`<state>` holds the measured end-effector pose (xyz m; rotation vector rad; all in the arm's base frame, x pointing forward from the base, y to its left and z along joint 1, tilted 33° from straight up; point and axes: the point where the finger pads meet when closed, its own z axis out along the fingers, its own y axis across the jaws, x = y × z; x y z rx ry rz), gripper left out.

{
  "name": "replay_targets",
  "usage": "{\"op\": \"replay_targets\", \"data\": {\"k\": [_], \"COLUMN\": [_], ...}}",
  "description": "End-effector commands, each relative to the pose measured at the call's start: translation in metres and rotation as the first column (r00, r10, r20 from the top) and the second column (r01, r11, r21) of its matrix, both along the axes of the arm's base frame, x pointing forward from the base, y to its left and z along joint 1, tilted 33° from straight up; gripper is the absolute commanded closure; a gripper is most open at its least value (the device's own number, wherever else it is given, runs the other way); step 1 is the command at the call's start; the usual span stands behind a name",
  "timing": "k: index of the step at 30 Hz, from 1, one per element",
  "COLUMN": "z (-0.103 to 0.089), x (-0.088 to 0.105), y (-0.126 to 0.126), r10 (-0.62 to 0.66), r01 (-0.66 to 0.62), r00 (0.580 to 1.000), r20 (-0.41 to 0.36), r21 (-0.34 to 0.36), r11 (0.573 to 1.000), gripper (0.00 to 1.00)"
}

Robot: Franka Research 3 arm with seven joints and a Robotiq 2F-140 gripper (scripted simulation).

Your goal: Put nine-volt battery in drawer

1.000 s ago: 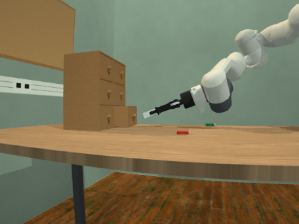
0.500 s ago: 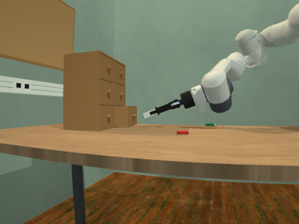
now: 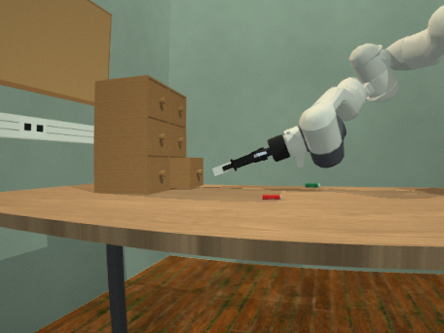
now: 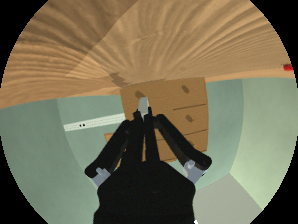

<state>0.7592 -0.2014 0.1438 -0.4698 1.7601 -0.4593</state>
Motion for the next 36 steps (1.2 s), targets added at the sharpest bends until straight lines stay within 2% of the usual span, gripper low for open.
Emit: {"op": "replay_targets", "data": {"k": [1,18,36], "z": [0.001,0.001,0.002], "x": [0.0,0.004,0.022], "y": [-0.002,-0.002,0.0], "r10": [-0.001,-0.001,-0.001], "r01": [0.001,0.001,0.001], "r00": [1.0,1.0,1.0], "r20": [0.001,0.001,0.001], "r21": [-0.003,-0.003,-0.003], "r11": [1.0,1.0,1.0], "gripper": [0.9,0.9,0.9]}}
